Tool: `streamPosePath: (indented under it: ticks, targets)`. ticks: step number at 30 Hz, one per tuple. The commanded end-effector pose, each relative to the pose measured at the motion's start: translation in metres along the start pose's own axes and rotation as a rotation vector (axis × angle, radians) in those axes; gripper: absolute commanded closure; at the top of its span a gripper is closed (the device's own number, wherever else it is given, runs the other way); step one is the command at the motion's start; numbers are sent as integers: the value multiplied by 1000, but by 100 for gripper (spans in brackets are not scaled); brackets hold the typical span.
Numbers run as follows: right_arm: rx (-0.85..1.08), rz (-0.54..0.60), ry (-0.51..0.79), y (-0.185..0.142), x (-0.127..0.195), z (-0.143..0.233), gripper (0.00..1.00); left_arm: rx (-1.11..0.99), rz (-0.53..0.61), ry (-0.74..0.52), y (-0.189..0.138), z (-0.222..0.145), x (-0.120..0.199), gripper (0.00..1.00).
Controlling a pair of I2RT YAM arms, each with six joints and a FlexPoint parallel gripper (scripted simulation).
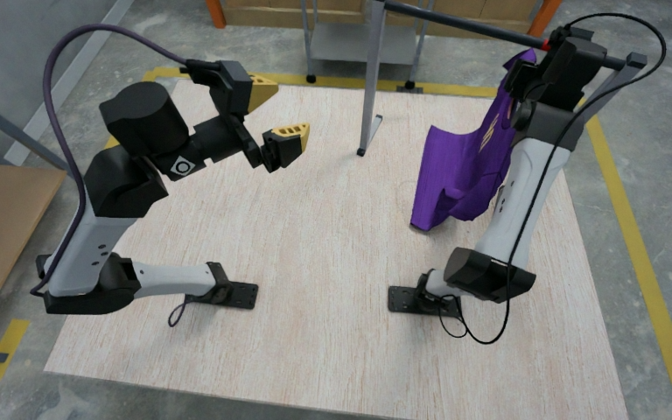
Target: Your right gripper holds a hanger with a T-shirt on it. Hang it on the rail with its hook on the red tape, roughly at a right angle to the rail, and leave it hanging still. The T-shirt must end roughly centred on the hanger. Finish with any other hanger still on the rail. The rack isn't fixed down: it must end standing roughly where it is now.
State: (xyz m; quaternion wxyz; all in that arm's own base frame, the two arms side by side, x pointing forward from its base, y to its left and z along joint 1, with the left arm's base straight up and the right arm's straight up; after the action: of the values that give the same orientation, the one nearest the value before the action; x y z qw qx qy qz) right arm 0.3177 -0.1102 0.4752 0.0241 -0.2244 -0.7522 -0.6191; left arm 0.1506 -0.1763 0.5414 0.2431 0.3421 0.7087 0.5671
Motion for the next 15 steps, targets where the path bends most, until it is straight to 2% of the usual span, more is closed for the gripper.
streamPosePath:
  ticks: [1,7,10,12,15]
  targets:
    - [5,-86,-27,20,42,-9,35,3,-20,-6,5,-2,4,0]
    - [7,-91,-30,20,104,-8,35,3,-20,-6,5,-2,4,0]
    - [8,-89,-28,19,146,-7,35,3,-20,-6,5,-2,4,0]
    - [0,-62,-25,16,161,-5,35,3,-20,-6,5,-2,4,0]
    - [-4,-50,-26,15,167,-5,35,3,-20,-6,5,-2,4,0]
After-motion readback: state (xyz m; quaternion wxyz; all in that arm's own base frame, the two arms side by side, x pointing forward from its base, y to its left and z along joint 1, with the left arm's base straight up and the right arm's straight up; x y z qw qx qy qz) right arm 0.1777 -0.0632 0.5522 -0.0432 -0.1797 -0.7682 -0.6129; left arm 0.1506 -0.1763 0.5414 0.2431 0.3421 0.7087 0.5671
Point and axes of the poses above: on each arm, the point where the finger pads meet when closed, its own x axis back along the fingers, its own z axis across the jaws, y = z × x, the point moved 8 cm from there along x, back along the fingers, and after that the axes turned 14 degrees about x, right-handed, at the moved point
